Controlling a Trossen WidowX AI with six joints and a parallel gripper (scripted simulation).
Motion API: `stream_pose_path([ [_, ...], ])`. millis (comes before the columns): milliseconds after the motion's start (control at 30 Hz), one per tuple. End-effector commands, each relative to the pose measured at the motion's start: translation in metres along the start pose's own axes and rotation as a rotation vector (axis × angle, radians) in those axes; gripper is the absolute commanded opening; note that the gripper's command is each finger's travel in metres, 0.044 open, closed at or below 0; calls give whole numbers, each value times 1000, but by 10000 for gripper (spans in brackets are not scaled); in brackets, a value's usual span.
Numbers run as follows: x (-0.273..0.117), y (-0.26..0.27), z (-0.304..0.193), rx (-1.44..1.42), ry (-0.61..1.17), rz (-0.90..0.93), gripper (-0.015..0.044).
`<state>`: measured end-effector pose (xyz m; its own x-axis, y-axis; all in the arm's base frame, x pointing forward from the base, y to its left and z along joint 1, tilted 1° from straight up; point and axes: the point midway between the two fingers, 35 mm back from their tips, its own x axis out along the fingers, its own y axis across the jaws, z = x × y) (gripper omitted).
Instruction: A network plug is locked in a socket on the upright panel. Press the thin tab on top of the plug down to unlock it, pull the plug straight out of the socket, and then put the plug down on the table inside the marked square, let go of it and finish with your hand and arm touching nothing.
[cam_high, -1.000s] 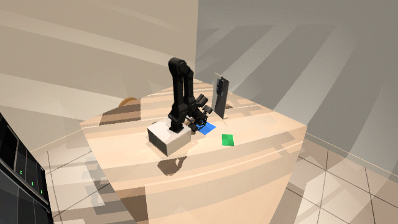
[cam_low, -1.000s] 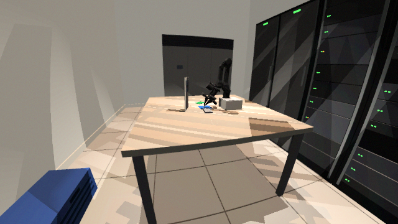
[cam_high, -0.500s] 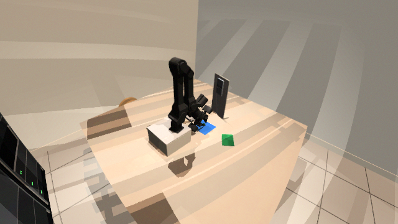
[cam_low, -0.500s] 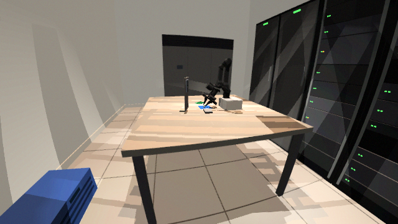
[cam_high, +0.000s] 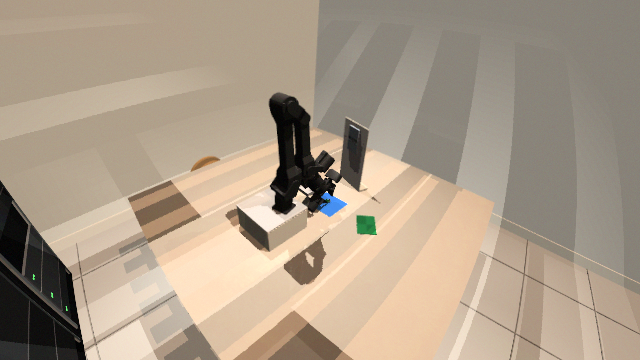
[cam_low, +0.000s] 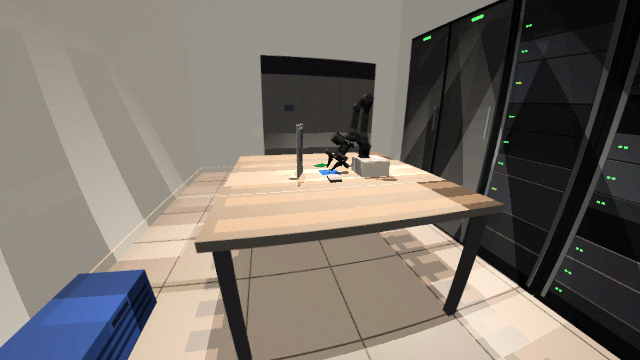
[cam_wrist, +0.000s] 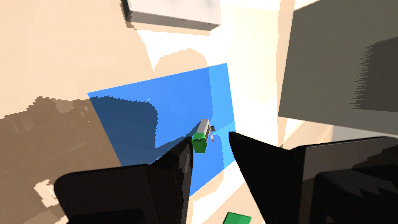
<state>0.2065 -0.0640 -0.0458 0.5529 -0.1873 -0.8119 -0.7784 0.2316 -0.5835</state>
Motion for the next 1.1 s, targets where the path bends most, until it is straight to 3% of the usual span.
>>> stream_pose_path([
  [0,-2,-2,0,0,0,-5,156],
  [1067,-14,-3,-1,1,2,-4,156],
])
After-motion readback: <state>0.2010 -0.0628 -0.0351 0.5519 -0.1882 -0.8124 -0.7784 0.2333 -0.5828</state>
